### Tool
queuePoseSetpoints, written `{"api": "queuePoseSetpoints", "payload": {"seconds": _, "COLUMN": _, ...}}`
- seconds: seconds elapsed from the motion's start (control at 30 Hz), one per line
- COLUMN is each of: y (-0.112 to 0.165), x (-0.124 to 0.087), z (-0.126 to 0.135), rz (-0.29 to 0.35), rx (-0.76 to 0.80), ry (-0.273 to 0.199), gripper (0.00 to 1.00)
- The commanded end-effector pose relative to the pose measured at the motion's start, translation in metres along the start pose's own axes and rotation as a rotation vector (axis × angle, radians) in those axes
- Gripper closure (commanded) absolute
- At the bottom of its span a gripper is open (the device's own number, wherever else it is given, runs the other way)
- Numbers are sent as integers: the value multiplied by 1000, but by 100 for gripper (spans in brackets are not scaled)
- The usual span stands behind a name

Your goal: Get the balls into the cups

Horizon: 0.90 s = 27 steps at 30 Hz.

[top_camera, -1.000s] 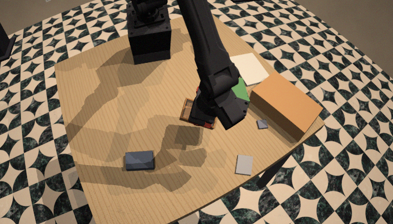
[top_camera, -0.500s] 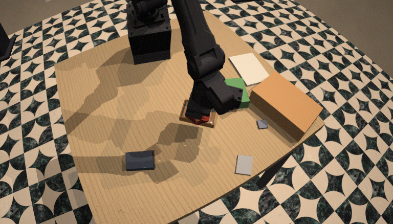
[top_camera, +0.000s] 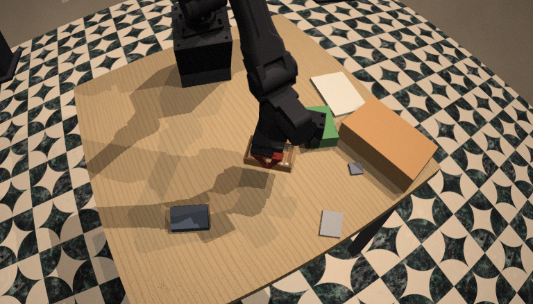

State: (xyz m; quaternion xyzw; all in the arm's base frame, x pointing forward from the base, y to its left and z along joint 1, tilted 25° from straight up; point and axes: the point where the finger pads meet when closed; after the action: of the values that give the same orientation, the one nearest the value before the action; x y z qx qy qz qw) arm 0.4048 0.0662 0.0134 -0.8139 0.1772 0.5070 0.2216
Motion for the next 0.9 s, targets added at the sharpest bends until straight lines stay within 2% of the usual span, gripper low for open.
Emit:
{"api": "queuePoseSetpoints", "payload": {"seconds": 0.0, "y": -2, "x": -3, "z": -5, "rz": -25, "rx": 2, "ry": 18, "gripper": 31}}
{"api": "queuePoseSetpoints", "payload": {"seconds": 0.13, "y": -3, "x": -7, "z": -10, "rz": -41, "rx": 5, "ry": 31, "gripper": 31}}
{"api": "queuePoseSetpoints", "payload": {"seconds": 0.37, "y": -11, "x": -1, "z": -7, "rz": 7, "rx": 6, "ry": -16, "gripper": 31}}
{"api": "queuePoseSetpoints", "payload": {"seconds": 0.4, "y": 4, "x": 1, "z": -1, "rz": 5, "rx": -2, "ry": -30, "gripper": 31}}
{"api": "queuePoseSetpoints", "payload": {"seconds": 0.47, "y": 4, "x": 1, "z": -1, "rz": 5, "rx": -2, "ry": -30, "gripper": 31}}
{"api": "queuePoseSetpoints", "payload": {"seconds": 0.5, "y": -3, "x": -7, "z": -10, "rz": -44, "rx": 4, "ry": 4, "gripper": 31}}
{"api": "queuePoseSetpoints", "payload": {"seconds": 0.53, "y": -2, "x": -7, "z": -10, "rz": -57, "rx": 4, "ry": 13, "gripper": 31}}
{"api": "queuePoseSetpoints", "payload": {"seconds": 0.63, "y": -4, "x": -6, "z": -7, "rz": -67, "rx": -2, "ry": 13, "gripper": 31}}
{"api": "queuePoseSetpoints", "payload": {"seconds": 0.7, "y": -14, "x": -2, "z": -8, "rz": -63, "rx": -19, "ry": 16, "gripper": 31}}
{"api": "queuePoseSetpoints", "payload": {"seconds": 0.73, "y": -12, "x": -2, "z": -5, "rz": -40, "rx": -9, "ry": -1, "gripper": 31}}
{"api": "queuePoseSetpoints", "payload": {"seconds": 0.87, "y": -12, "x": -2, "z": -5, "rz": -15, "rx": 0, "ry": -3, "gripper": 31}}
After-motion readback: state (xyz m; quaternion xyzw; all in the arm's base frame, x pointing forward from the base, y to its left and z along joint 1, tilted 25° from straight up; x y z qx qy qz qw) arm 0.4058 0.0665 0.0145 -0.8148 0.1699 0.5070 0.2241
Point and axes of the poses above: the point where the finger pads meet when closed, its own x axis out along the fingers, its own z axis across the jaws, y = z × x, and after that the axes turned 1 degree about x, right-handed
